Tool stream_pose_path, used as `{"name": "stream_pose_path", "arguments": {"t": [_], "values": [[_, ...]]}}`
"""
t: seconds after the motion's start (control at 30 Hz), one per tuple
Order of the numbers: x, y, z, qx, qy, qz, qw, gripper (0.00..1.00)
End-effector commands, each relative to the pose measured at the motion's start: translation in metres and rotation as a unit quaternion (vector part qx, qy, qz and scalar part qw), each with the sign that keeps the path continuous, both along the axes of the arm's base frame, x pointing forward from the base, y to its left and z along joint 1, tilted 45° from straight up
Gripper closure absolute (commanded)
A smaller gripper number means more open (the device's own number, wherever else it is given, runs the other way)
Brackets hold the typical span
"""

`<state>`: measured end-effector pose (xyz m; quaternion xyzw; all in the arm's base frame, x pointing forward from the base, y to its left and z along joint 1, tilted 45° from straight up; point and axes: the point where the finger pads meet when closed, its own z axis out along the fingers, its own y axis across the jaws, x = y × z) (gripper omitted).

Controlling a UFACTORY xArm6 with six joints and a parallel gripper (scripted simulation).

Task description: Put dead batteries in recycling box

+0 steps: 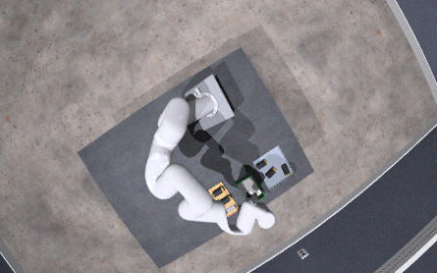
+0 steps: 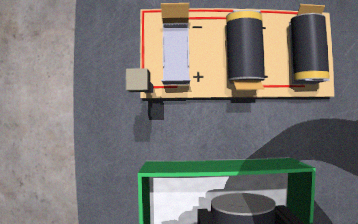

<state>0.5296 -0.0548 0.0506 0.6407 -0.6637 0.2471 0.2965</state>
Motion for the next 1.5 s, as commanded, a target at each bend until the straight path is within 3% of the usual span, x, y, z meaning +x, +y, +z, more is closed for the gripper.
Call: {"name": "stream_pose_path", "arguments": {"t": [0.0, 0.2, 0.4, 1.47], "values": [[0.014, -0.035, 0.037, 0.003, 0.0, 0.003, 1.0, 0.72], [0.028, -0.077, 0.077, 0.003, 0.0, 0.003, 1.0, 0.72], [0.035, -0.096, 0.096, 0.003, 0.0, 0.003, 1.0, 0.72], [0.036, -0.104, 0.094, 0.003, 0.0, 0.003, 1.0, 0.72]]}}
